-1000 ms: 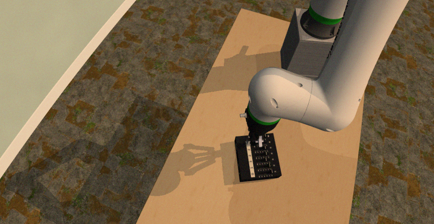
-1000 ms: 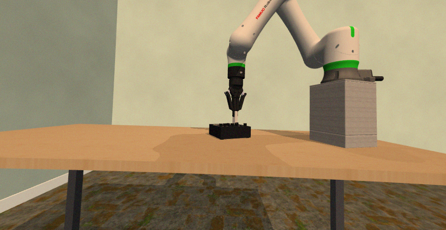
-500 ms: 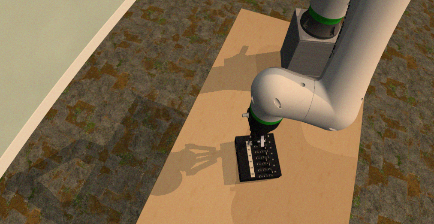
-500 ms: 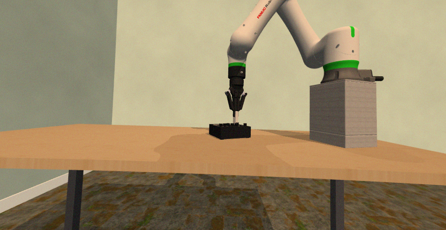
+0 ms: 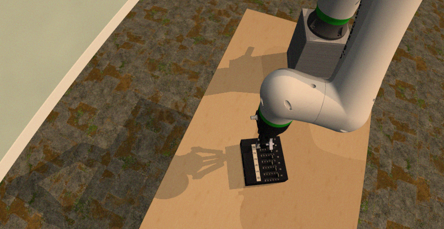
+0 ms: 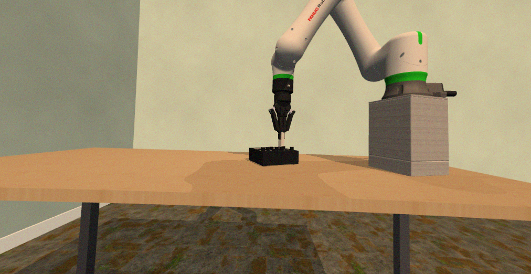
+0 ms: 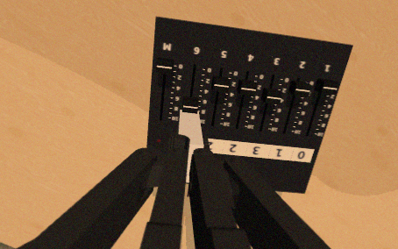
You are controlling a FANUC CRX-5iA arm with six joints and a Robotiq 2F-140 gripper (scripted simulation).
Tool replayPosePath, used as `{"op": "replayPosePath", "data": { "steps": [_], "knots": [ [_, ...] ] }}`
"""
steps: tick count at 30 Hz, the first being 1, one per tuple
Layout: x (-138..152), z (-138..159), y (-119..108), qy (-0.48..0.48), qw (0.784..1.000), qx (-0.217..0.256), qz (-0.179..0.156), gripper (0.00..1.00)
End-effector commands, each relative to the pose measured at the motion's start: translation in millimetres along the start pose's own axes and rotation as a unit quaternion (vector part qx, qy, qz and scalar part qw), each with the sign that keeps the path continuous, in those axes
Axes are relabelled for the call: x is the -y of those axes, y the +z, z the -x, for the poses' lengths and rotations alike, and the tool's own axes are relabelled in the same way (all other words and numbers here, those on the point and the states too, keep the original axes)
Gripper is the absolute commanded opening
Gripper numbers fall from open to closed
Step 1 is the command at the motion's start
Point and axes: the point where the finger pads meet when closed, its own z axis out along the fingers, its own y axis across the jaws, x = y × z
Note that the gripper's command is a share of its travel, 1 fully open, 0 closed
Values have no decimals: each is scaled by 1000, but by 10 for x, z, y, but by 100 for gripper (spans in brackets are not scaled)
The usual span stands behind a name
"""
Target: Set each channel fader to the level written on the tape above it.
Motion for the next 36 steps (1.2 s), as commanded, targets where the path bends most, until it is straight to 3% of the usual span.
{"op": "replayPosePath", "data": {
  "steps": [1, 36],
  "knots": [
    [-1, -15, -1, 0, 1000, 0, 0, 0],
    [-1, -171, -1, 0, 1000, 0, 0, 0]
  ]
}}
